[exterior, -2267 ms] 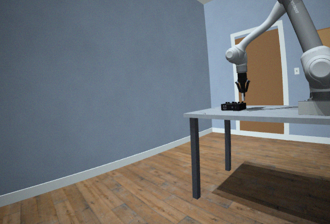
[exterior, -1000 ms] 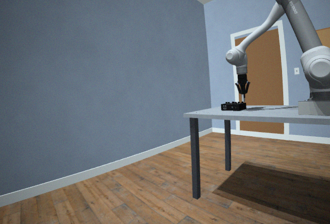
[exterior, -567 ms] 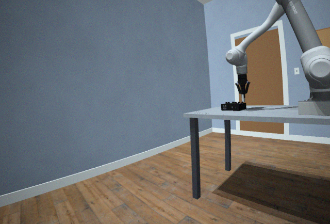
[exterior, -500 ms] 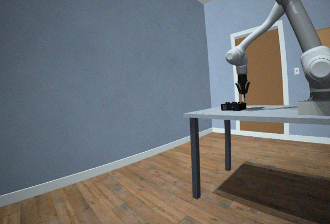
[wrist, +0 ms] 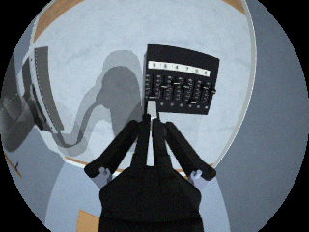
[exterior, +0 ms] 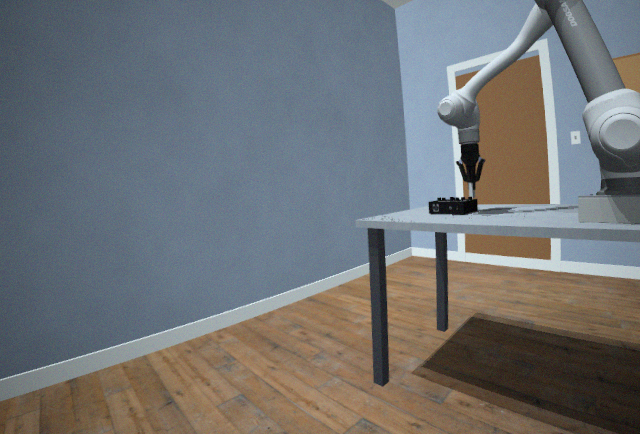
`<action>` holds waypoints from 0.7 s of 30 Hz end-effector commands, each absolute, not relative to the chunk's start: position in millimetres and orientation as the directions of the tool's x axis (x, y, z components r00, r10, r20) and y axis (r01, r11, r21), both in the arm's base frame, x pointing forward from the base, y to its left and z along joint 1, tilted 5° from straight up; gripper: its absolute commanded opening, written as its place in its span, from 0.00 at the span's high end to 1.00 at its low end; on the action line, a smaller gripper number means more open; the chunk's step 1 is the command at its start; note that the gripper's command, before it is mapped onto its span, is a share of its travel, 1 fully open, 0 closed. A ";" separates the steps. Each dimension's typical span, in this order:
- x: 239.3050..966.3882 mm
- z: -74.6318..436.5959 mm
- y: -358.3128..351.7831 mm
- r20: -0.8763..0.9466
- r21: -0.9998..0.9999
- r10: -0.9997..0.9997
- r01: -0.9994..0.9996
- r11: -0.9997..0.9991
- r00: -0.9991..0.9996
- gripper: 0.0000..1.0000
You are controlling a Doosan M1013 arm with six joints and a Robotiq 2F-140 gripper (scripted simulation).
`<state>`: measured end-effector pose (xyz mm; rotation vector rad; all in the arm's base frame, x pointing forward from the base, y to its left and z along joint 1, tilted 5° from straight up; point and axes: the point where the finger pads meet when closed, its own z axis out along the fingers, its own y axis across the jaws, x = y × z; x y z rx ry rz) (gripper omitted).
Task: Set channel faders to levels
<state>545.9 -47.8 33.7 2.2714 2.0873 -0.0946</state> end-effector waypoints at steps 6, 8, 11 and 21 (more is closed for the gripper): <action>546.0 33.7 -46.7 -0.082 -0.001 0.993 0.996 -0.084 0.084 1.00; 546.0 33.6 -46.2 -0.082 -0.001 0.993 0.996 -0.084 0.084 1.00; 546.1 33.6 -45.4 -0.082 -0.001 0.993 0.996 -0.084 0.084 1.00; 546.4 33.3 -42.6 -0.082 -0.001 0.993 0.996 -0.084 0.084 1.00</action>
